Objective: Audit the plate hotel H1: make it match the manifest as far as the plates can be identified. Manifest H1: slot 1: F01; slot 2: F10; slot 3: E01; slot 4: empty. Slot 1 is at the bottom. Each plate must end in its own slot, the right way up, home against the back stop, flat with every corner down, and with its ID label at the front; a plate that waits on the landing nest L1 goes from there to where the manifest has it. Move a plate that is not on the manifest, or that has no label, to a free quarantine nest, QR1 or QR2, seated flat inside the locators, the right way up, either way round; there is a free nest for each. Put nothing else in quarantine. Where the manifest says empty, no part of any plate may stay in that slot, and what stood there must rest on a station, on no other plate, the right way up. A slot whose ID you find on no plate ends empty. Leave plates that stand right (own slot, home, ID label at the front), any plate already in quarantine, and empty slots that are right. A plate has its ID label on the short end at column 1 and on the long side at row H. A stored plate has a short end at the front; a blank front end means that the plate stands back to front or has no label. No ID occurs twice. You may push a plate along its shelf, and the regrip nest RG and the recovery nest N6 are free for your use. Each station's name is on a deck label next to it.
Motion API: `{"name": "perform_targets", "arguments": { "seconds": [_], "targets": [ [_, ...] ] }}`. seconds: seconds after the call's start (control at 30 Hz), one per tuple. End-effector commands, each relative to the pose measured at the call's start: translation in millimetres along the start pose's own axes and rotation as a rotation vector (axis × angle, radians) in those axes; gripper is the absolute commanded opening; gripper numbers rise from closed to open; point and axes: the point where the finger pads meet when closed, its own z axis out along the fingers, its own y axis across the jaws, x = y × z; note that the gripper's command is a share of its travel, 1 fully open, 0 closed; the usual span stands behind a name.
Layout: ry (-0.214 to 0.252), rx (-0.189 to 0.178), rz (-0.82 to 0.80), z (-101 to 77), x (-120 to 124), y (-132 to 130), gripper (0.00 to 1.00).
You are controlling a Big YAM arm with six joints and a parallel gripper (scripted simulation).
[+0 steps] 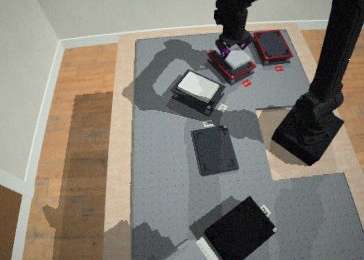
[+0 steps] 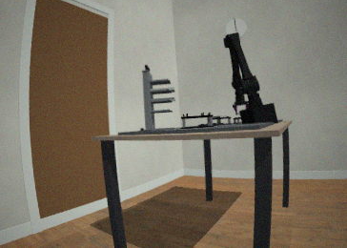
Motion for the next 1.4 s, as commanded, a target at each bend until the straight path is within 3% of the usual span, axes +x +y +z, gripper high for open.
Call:
{"name": "perform_targets", "arguments": {
  "seconds": [0.0,0.03,0.13,0.5,0.57,0.6,0.73,1.07,1.13,1.17,1.3,1.33,1.37],
  "targets": [
    [-0.009,-0.002,-0.006,4.0,-3,7,0.86],
    [-0.028,-0.001,-0.011,-2.6,-6,8,0.86],
    [-0.01,-0.002,-0.006,6.4,-4,7,0.86],
    [-0.009,-0.002,-0.006,14.1,-3,7,0.86],
    [-0.009,-0.002,-0.006,14.1,-3,7,0.86],
    [-0.031,-0.001,-0.012,5.9,-7,8,0.86],
    [-0.01,-0.002,-0.006,17.2,-4,7,0.86],
    [-0.008,-0.002,-0.006,24.2,-3,7,0.86],
    [-0.008,-0.002,-0.006,24.2,-3,7,0.86],
    [-0.032,-0.001,-0.011,15.8,-7,8,0.86],
    [-0.01,-0.002,-0.007,26.8,-4,7,0.86],
    [-0.039,0.0,-0.008,13.4,-15,3,0.86],
    [-0.039,0.0,-0.008,13.4,-15,3,0.86]
  ]
}}
